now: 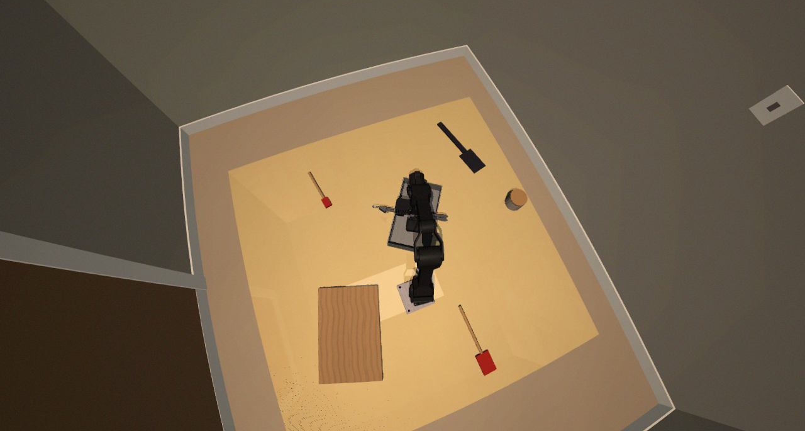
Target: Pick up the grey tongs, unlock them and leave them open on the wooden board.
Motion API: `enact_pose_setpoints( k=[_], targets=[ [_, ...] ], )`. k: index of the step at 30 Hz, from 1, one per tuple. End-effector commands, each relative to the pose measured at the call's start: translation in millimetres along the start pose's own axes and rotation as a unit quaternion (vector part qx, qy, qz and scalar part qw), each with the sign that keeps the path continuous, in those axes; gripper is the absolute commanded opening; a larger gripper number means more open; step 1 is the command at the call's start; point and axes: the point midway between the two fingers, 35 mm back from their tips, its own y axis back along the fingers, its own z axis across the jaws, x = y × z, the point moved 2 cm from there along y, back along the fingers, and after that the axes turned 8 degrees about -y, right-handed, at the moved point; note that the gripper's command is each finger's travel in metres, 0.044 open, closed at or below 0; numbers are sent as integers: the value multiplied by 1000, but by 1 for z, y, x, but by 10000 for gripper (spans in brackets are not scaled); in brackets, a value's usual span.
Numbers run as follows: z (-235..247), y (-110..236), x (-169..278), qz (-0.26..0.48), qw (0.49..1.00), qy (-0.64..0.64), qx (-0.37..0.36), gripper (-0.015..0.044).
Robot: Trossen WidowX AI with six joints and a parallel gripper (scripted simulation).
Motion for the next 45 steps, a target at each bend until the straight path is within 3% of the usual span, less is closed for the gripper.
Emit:
enact_pose_setpoints(
  k=[1, 2, 20, 27, 30, 37, 45],
  targets=[
    [0, 0, 0, 0, 1000, 0, 0, 177],
    [0, 0, 0, 0, 1000, 0, 0, 151],
    [0, 0, 0, 0, 1000, 0, 0, 31],
    [-1, 6, -1, 0, 1000, 0, 0, -150],
    [-6, 30, -2, 1, 1000, 0, 0, -150],
    [-3, 121, -2, 3, 1000, -1, -2, -150],
    [-1, 129, -1, 3, 1000, -1, -2, -150]
  ],
)
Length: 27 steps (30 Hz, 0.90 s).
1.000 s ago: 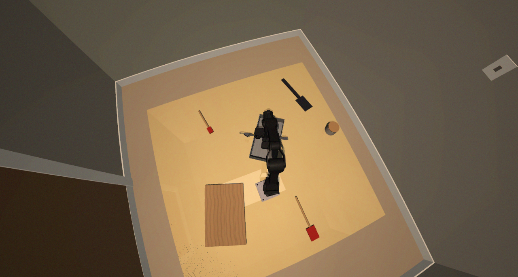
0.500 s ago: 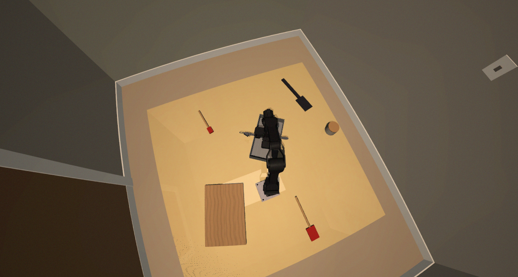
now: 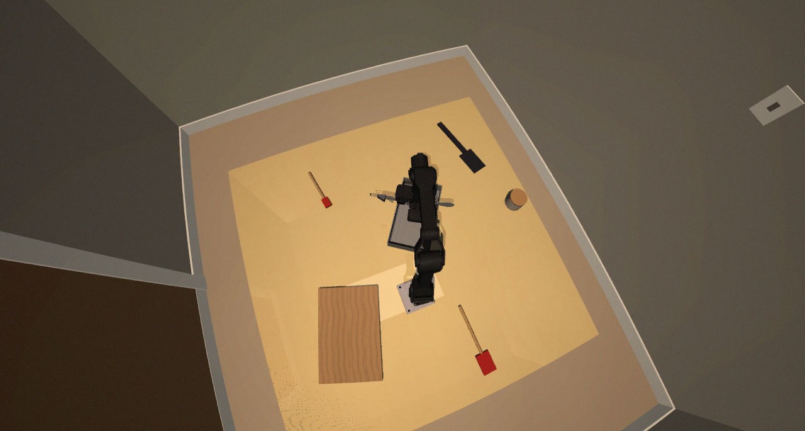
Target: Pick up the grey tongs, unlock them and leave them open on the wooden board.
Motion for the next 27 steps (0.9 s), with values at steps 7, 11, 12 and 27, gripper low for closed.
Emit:
enact_pose_setpoints(
  k=[7, 11, 12, 27],
  targets=[
    [3, -1, -7, 1, 1000, 9, -4, -150],
    [8, 0, -21, -1, 999, 32, -4, -150],
    [10, 0, -26, -1, 999, 40, -4, -150],
    [49, -1, -97, -5, 990, 142, -5, -150]
  ],
)
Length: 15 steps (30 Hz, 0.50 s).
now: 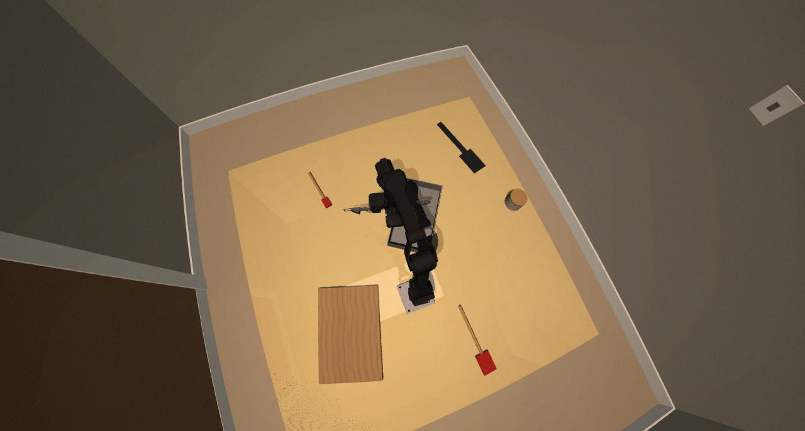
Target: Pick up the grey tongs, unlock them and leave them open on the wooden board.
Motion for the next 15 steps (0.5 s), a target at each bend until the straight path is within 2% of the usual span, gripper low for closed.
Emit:
enact_pose_setpoints(
  k=[1, 15],
  targets=[
    [6, 0, -18, 1, 1000, 24, 1, -150],
    [43, 0, -87, -3, 991, 131, -2, -150]
  ],
)
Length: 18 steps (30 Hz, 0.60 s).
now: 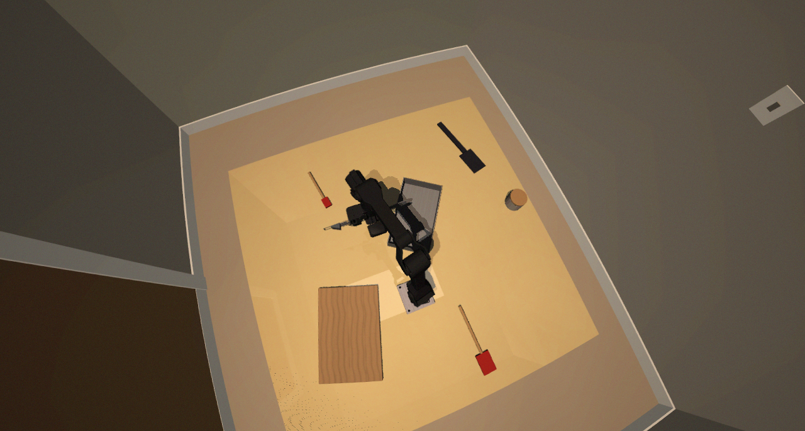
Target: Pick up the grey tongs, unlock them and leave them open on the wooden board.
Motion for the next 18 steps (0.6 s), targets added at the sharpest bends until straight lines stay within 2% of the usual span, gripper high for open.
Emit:
enact_pose_setpoints(
  k=[1, 18],
  targets=[
    [7, 0, -18, 1, 1000, 26, -1, -150],
    [56, 1, -101, -1, 988, 156, -3, -150]
  ],
)
